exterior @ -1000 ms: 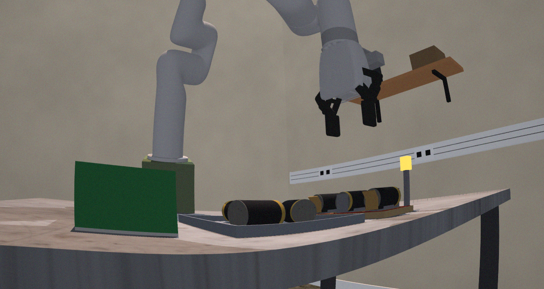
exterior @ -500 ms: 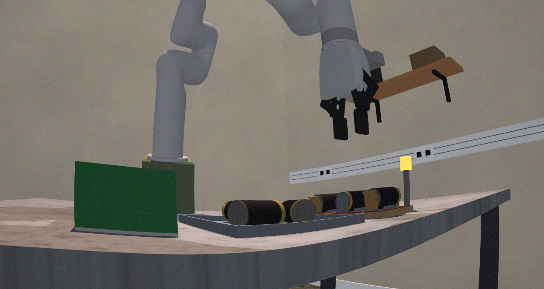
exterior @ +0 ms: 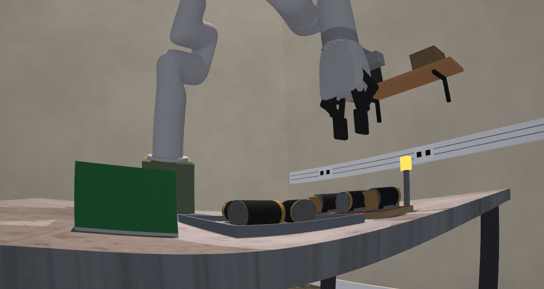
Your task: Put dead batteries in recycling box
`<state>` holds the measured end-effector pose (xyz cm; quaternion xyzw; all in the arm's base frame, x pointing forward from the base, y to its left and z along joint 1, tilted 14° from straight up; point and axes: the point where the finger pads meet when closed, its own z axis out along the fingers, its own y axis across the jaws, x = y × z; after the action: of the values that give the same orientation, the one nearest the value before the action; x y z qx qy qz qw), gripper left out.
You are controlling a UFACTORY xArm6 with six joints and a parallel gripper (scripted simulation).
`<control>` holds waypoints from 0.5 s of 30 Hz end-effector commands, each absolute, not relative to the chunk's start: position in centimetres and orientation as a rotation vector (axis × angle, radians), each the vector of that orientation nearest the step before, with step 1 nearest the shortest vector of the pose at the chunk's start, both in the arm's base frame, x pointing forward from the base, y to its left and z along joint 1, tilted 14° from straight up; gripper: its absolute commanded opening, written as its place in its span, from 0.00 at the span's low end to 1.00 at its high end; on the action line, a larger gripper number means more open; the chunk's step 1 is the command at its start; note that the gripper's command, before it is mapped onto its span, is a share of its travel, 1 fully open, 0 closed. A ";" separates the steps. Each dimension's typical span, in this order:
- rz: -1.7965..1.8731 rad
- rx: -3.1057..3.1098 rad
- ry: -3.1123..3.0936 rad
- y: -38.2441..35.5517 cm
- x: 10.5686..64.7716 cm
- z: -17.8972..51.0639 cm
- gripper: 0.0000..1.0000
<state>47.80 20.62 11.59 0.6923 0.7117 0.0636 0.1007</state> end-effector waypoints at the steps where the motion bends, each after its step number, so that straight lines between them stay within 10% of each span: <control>1: 0.194 2.044 2.102 20.7 47.9 11.8 0.51; 15: 0.194 2.044 2.102 20.4 49.6 5.0 0.51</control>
<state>48.41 20.08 6.04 0.6925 0.7124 0.0586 0.0974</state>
